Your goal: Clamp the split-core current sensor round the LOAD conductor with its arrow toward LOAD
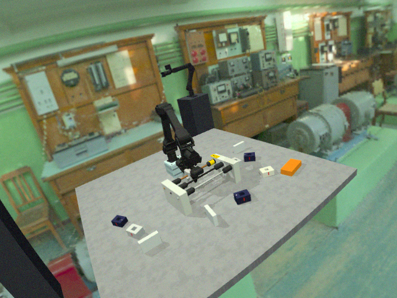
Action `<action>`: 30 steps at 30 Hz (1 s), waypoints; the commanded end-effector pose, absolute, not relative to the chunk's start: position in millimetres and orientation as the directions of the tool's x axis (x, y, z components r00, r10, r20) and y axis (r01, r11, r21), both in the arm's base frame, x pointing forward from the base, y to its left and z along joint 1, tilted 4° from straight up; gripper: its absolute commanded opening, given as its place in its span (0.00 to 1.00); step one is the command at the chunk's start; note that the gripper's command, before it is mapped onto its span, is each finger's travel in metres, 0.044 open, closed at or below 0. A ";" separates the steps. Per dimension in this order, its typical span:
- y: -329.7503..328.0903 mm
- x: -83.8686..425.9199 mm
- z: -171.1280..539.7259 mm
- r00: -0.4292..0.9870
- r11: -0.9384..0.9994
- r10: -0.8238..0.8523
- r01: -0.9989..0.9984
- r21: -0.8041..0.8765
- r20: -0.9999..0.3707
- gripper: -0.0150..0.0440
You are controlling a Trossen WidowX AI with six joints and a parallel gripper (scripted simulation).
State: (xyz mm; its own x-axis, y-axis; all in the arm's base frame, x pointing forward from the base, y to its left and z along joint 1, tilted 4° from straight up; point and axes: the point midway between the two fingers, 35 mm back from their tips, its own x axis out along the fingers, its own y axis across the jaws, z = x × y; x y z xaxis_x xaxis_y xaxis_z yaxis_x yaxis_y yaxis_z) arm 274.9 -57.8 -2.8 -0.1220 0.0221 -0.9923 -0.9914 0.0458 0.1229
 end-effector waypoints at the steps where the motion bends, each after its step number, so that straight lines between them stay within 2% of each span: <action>1: -57.9 275.3 -2.6 -0.121 0.046 0.022 -0.992 0.121 -0.992 0.25; 30: -58.1 275.5 11.9 -0.036 0.043 0.016 -0.998 0.037 -0.999 0.25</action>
State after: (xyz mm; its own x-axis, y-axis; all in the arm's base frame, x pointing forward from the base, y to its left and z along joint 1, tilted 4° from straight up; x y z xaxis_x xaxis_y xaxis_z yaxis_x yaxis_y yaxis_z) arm 274.0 -57.9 6.6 -0.0553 0.0175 -0.9983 -0.9974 0.0460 0.0560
